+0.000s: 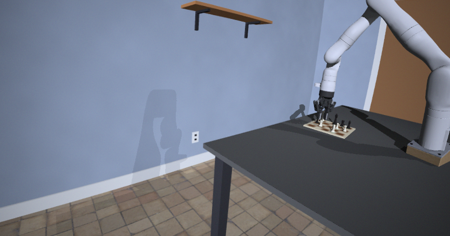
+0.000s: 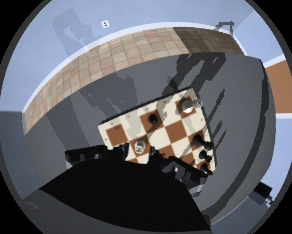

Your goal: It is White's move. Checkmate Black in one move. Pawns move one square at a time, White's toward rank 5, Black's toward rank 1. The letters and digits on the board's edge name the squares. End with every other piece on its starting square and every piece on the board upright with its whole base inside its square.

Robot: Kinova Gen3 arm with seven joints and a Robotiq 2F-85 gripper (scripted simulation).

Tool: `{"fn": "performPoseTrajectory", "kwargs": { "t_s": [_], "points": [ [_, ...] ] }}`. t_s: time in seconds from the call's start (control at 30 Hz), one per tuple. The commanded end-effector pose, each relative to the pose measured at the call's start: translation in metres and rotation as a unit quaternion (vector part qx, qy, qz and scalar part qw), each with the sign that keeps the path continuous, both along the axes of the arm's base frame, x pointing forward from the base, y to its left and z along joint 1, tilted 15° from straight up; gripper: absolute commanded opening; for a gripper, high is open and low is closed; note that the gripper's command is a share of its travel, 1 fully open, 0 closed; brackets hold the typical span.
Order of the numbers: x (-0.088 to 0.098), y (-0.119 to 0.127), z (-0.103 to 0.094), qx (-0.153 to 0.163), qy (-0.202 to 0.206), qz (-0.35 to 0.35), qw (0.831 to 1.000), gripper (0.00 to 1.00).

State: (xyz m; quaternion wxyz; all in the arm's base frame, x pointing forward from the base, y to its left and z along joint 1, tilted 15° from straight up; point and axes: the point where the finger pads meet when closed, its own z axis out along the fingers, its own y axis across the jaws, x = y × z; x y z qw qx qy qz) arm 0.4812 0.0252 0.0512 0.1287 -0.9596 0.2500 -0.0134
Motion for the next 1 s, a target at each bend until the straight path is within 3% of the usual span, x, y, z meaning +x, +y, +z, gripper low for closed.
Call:
{"fn": "performPoseTrajectory", "kwargs": {
  "t_s": [0.0, 0.5, 0.97],
  "points": [
    [0.000, 0.001, -0.002, 0.000, 0.001, 0.001, 1.000, 0.37],
    [0.002, 0.007, -0.025, 0.000, 0.001, 0.001, 1.000, 0.37],
    [0.002, 0.007, -0.027, 0.000, 0.001, 0.001, 1.000, 0.37]
  ]
}}
